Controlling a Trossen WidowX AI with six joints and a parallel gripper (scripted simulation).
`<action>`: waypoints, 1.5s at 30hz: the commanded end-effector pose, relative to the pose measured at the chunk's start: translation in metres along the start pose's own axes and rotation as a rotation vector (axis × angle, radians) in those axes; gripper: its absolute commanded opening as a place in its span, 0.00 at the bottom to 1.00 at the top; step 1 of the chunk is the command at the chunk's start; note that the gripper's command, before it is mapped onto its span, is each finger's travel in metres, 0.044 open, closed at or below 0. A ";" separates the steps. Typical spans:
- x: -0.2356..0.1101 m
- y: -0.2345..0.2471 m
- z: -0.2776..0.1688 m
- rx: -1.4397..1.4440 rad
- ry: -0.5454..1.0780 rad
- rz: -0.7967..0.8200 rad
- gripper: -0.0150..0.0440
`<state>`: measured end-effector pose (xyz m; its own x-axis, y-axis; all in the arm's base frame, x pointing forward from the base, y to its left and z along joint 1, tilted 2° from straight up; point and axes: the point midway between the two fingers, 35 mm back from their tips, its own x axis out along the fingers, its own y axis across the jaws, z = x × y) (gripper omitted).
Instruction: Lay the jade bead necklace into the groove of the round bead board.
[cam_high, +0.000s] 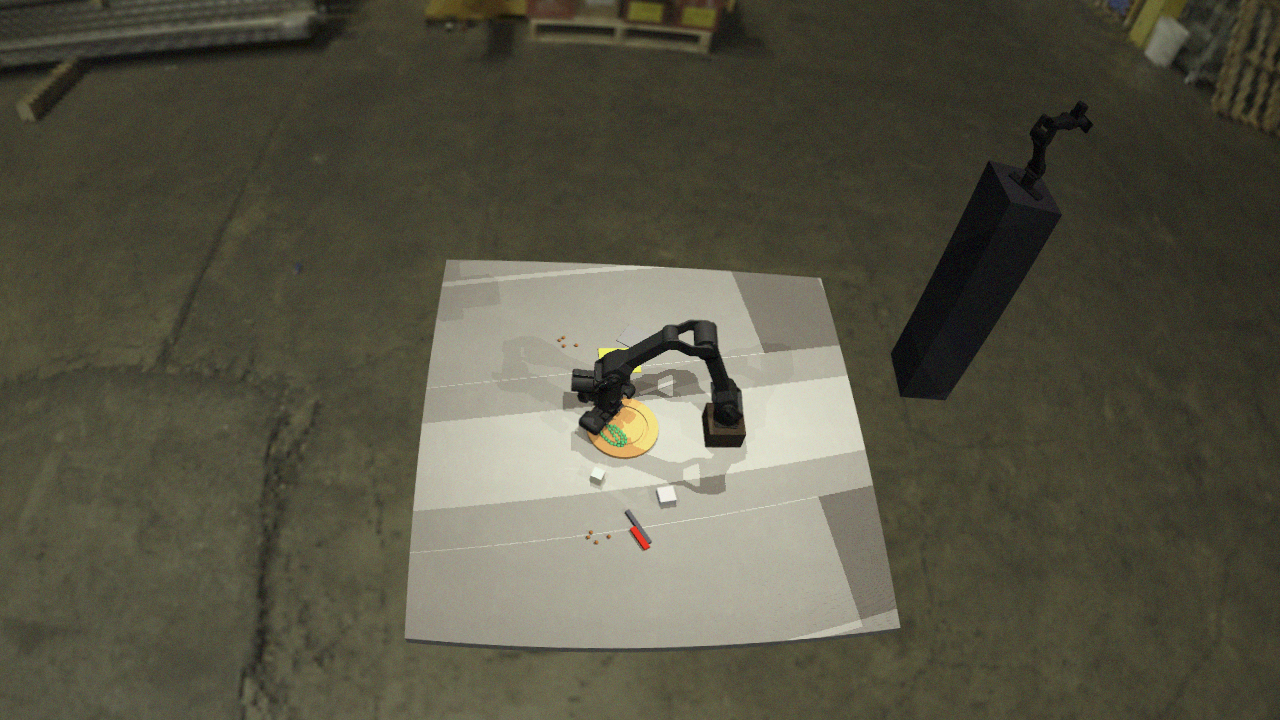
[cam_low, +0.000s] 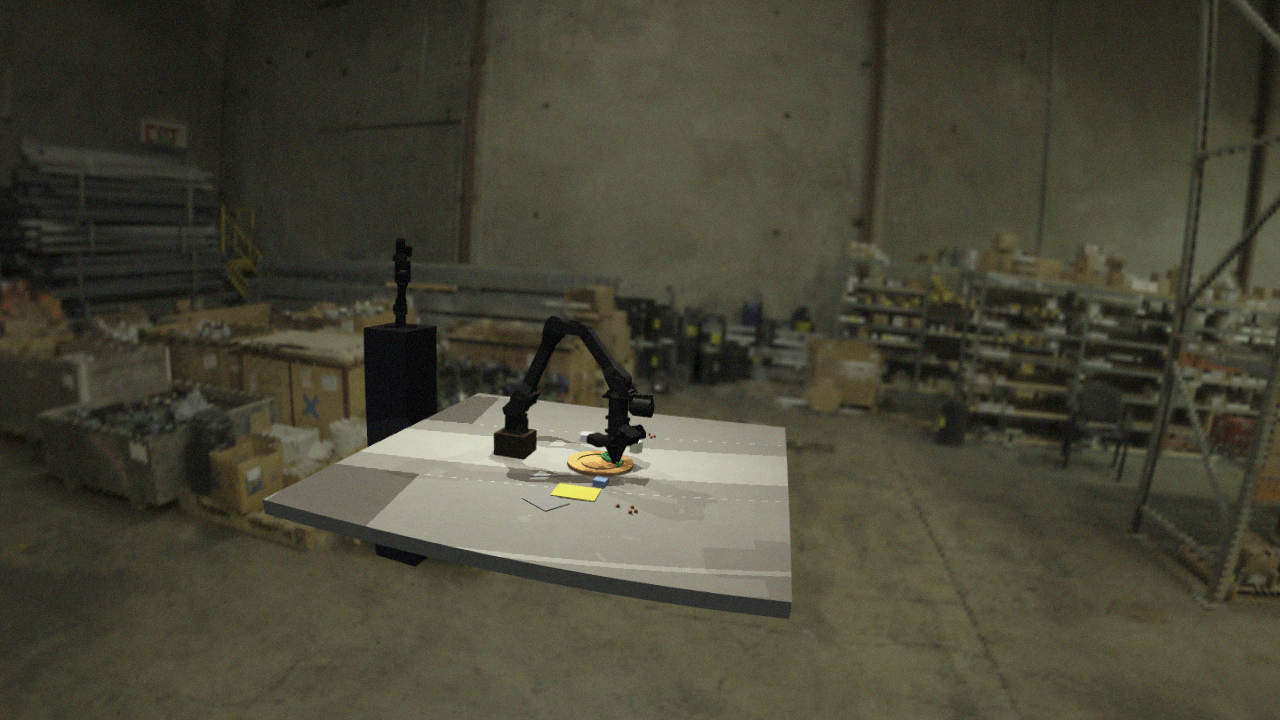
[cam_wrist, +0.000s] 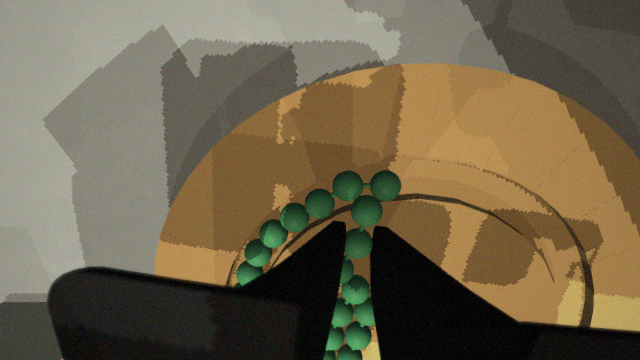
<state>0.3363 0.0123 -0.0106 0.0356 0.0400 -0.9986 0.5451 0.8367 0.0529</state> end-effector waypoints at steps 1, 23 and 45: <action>0.000 0.000 0.000 0.000 0.000 0.000 0.25; -0.006 -0.032 0.021 0.003 0.002 -0.005 0.25; 0.002 -0.032 0.021 0.003 0.002 -0.005 0.25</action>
<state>0.3391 -0.0268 -0.0104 0.0418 0.0340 -0.9985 0.5505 0.8333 0.0515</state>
